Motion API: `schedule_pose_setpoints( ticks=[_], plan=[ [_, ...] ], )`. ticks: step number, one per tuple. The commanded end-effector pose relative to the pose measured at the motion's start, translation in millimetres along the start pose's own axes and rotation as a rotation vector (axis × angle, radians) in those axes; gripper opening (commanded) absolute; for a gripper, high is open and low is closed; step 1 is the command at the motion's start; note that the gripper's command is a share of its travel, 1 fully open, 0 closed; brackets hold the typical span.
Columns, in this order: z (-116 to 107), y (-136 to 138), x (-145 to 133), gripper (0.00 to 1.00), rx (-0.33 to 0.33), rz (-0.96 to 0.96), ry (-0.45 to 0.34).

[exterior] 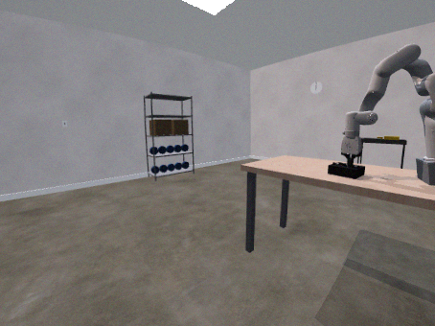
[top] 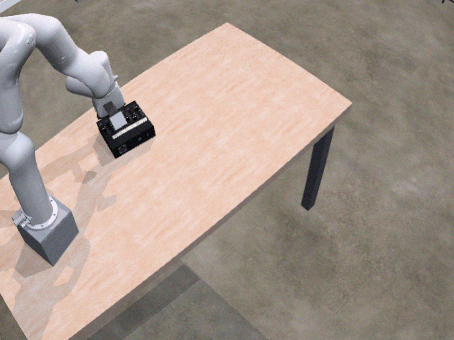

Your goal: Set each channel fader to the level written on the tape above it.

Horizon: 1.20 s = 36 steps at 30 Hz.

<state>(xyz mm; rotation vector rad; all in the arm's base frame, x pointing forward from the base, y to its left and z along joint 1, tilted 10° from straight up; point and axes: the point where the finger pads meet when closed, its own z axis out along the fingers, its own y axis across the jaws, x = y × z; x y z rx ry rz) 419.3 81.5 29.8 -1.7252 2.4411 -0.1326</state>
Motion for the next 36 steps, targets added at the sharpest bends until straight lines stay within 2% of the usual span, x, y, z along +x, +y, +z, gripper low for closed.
schedule_pose_setpoints(
  ticks=[1,19,32,36],
  plan=[
    [-1.1,-1.3,-2.1,0.00,0.003,0.000,-0.002],
    [-2.4,-1.3,-6.3,0.00,0.003,0.000,-0.002],
    [-34.8,-1.2,-6.3,0.00,0.003,0.000,-0.002],
    [-38.4,-1.2,-6.3,0.00,0.003,0.000,-0.002]
  ],
)
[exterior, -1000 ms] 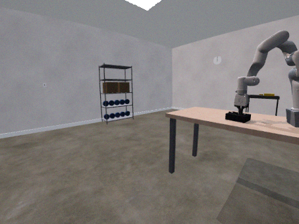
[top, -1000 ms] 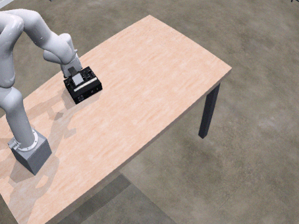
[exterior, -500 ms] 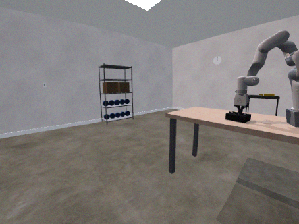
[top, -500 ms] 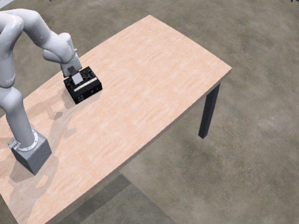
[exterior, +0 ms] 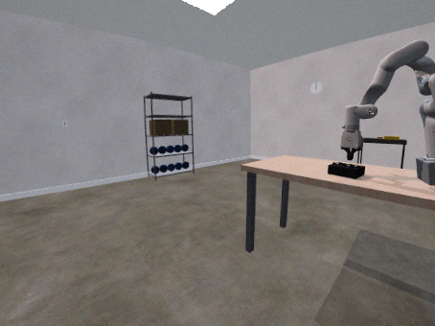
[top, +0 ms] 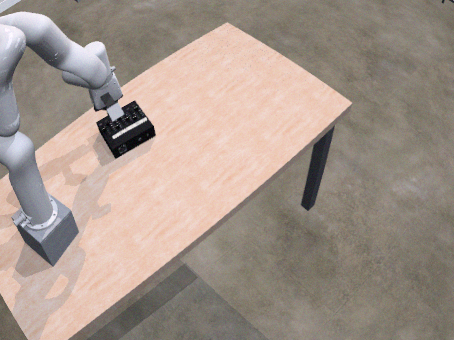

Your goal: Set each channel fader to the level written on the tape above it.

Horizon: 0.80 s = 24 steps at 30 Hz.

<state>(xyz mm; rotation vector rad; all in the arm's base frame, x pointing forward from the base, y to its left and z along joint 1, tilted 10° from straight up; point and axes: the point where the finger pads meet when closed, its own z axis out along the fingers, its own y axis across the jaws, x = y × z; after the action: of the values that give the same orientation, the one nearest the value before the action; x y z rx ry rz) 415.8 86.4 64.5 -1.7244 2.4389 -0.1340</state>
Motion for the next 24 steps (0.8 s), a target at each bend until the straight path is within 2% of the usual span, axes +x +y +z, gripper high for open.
schedule_pose_setpoints(
  ticks=[1,14,15,24],
  plan=[
    [-4.9,-0.6,-0.3,0.00,0.001,0.000,-0.001],
    [-6.4,-0.6,-0.3,0.00,0.001,0.000,-0.001],
    [-6.4,-0.6,-0.3,1.00,0.001,0.000,-0.001],
    [-16.0,-0.6,-0.3,1.00,0.001,0.000,-0.001]
  ],
)
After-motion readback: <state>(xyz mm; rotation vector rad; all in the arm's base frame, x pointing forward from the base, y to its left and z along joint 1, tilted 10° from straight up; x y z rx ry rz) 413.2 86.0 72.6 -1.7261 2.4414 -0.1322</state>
